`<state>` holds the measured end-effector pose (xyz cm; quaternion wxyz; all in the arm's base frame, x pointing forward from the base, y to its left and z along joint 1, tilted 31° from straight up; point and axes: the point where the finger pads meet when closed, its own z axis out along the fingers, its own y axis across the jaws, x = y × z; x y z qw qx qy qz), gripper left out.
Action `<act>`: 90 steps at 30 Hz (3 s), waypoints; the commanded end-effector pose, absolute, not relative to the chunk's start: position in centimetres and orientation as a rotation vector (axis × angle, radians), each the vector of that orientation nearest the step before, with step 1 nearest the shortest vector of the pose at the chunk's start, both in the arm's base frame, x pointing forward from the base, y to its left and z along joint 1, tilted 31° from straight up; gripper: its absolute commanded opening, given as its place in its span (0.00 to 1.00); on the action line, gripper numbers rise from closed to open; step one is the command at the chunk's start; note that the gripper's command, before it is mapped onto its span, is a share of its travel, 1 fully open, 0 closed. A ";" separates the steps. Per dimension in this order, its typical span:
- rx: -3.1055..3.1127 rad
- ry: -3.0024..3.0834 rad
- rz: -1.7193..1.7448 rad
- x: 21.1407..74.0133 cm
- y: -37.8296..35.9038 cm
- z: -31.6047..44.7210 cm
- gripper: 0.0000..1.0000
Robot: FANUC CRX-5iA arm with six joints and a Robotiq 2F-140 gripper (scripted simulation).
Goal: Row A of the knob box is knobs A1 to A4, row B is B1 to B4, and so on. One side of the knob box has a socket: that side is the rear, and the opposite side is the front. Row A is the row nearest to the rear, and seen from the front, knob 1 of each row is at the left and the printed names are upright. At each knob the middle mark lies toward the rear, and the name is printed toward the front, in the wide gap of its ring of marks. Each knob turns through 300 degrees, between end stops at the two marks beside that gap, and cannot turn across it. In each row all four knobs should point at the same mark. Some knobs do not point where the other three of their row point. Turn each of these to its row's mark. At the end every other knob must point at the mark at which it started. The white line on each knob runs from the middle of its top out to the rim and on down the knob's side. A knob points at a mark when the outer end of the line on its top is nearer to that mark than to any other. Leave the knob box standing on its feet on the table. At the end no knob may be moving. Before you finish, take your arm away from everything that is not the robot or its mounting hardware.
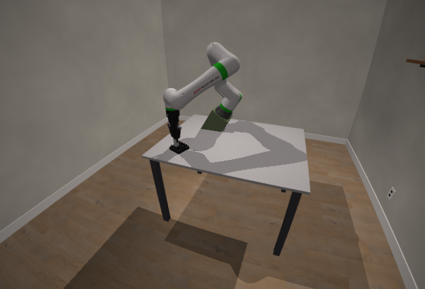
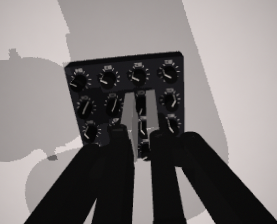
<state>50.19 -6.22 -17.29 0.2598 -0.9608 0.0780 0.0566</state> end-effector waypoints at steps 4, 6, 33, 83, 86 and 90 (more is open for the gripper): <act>-2.603 0.211 0.153 50.2 -6.2 -17.3 0.05; -2.603 0.211 0.153 50.2 -6.2 -17.3 0.12; -2.603 0.211 0.153 50.2 -6.4 -17.0 0.12; -2.507 0.826 0.317 50.5 -8.5 -13.5 0.12; -2.482 0.916 0.341 50.5 -8.5 -13.5 0.12; -2.438 1.051 0.376 50.5 -8.6 -13.4 0.12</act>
